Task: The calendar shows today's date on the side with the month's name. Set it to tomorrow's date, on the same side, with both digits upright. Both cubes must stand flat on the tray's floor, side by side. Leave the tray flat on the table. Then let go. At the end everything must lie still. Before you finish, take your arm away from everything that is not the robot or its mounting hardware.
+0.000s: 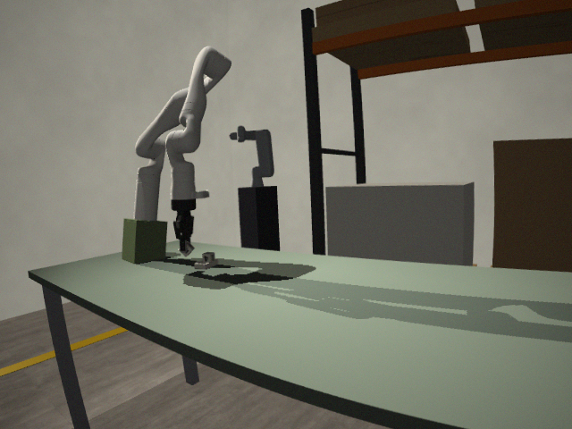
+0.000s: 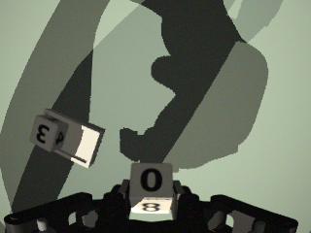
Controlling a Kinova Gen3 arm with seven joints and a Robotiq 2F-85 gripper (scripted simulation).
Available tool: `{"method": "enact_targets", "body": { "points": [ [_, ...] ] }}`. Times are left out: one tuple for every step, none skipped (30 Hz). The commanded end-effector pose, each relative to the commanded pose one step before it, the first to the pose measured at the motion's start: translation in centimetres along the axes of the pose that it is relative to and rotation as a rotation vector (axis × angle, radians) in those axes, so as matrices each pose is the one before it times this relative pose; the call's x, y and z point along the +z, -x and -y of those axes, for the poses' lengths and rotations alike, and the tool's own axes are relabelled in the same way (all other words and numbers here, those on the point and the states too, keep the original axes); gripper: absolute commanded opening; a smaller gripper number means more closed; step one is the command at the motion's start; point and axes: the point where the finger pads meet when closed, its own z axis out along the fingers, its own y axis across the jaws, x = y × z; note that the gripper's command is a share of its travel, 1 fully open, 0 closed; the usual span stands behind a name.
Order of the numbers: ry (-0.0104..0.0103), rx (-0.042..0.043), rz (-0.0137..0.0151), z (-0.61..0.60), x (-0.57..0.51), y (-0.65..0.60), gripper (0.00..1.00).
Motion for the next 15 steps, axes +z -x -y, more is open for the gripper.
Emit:
{"method": "enact_targets", "body": {
  "points": [
    [0.00869, 0.01460, -0.02321, -0.403, -0.479, 0.378, 0.28],
    [0.00296, 0.00069, -0.00317, -0.077, -0.048, 0.077, 0.28],
    [0.00190, 0.00049, -0.00317, -0.041, -0.042, 0.055, 0.28],
    [0.00035, 0.00019, -0.00346, 0.012, -0.033, 0.021, 0.28],
    [-0.00008, 0.00008, -0.00321, 0.025, -0.028, 0.010, 0.28],
    [0.00040, 0.00017, -0.00249, 0.005, -0.027, 0.019, 0.28],
    [0.00082, 0.00029, -0.00181, -0.014, -0.026, 0.029, 0.28],
    [0.00071, 0.00033, -0.00144, -0.015, -0.023, 0.028, 0.28],
    [0.00032, 0.00030, -0.00125, -0.005, -0.019, 0.019, 0.28],
    [0.00000, 0.00000, 0.00000, 0.000, 0.000, 0.000, 0.28],
    [0.00000, 0.00000, 0.00000, 0.000, 0.000, 0.000, 0.28],
    [-0.00403, -0.00225, -0.00164, 0.156, 0.061, -0.086, 0.28],
    [0.00161, -0.00050, 0.00034, -0.033, -0.002, 0.022, 0.28],
    [0.00118, -0.00054, 0.00019, -0.025, -0.002, 0.005, 0.28],
    [0.00024, -0.00064, -0.00021, -0.002, 0.003, -0.020, 0.28]
  ]
}}
